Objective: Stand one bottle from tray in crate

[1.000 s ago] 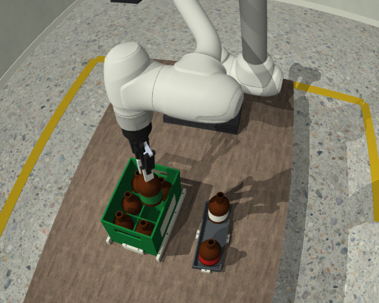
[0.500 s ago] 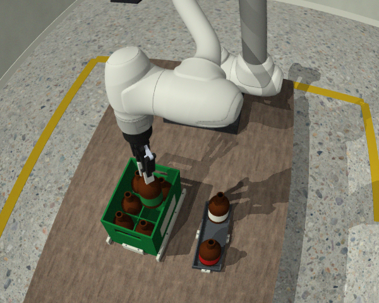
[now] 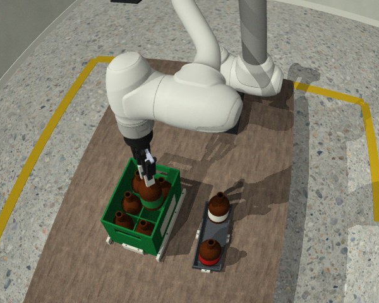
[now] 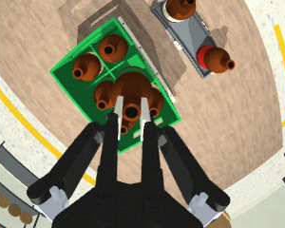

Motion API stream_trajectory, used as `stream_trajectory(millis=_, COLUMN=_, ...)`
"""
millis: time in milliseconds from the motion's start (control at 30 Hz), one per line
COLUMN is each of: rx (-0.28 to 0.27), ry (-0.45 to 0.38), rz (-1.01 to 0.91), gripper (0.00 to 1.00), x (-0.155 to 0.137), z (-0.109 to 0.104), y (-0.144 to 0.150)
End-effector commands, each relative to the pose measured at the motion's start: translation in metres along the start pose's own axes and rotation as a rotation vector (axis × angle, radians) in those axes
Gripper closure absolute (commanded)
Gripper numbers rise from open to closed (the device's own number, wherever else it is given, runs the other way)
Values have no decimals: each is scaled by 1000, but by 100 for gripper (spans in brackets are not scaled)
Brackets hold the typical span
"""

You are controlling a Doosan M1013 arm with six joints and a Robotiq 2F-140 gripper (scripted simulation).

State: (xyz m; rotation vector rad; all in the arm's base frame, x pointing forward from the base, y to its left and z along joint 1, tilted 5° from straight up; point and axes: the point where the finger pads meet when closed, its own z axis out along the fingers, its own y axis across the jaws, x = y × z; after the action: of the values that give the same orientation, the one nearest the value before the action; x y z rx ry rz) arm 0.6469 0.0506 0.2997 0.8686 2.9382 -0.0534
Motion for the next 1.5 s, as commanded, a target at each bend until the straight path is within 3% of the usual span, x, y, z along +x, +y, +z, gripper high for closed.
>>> stream_trajectory(millis=0, rx=0, ry=0, rz=0, gripper=100, x=0, z=2, y=0)
stream_trajectory(millis=1467, rx=0, ry=0, rz=0, gripper=100, x=0, z=8, y=0)
